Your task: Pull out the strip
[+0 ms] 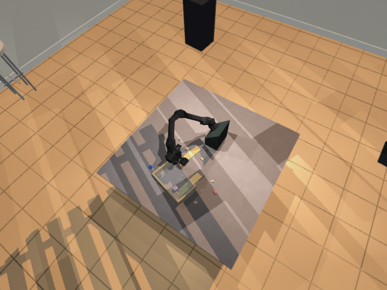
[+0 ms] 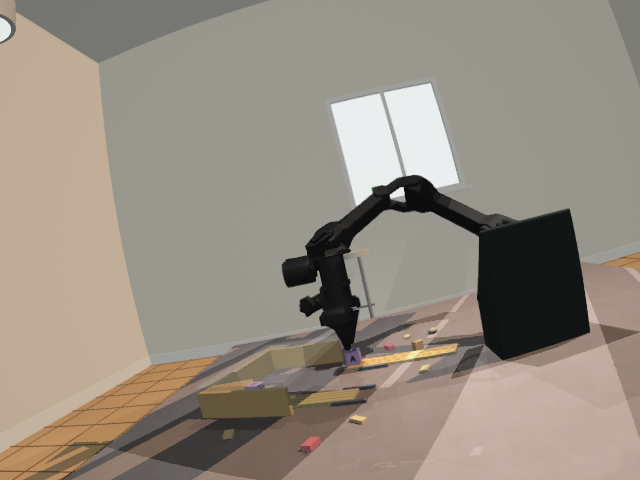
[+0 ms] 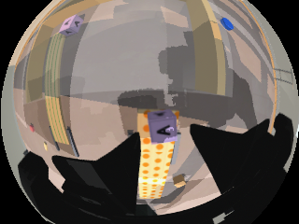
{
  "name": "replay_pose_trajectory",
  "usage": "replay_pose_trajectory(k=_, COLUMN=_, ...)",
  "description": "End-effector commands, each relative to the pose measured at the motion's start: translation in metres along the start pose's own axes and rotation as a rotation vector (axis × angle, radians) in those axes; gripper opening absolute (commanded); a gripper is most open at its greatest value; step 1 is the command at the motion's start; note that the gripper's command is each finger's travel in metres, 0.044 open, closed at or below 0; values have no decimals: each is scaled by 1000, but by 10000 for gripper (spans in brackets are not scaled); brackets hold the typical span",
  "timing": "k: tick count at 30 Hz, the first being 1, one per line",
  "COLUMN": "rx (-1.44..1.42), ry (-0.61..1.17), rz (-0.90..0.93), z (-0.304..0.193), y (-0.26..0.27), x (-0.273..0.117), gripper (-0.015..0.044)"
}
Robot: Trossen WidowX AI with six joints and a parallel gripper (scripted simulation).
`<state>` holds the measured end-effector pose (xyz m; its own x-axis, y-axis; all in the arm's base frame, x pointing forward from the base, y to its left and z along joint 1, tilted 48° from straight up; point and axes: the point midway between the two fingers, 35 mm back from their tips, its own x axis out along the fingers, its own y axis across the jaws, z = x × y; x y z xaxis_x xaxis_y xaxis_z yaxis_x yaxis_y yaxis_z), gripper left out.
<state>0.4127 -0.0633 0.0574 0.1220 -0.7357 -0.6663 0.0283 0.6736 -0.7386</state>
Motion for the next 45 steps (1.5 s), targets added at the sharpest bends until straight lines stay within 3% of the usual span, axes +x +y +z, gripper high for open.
replay_pose_trajectory(k=1, rx=-8, ry=7, rz=-3, z=-2, y=1, x=10, gripper=250)
replay_pose_trajectory(k=22, rx=-8, ry=6, rz=-6, z=-3, y=1, x=35, gripper=250)
replay_pose_trajectory(k=26, rx=-3, ry=4, rz=-5, z=-3, y=0, x=32, gripper=145)
replay_pose_trajectory(k=33, rx=-3, ry=4, rz=-5, z=-3, y=0, x=32, gripper=98)
replay_pose_trajectory(k=37, rx=9, ry=-1, rz=0, z=-3, y=0, x=30, gripper=0)
replay_pose_trajectory(k=45, rx=1, ry=4, rz=1, z=-36, y=8, x=5, gripper=0)
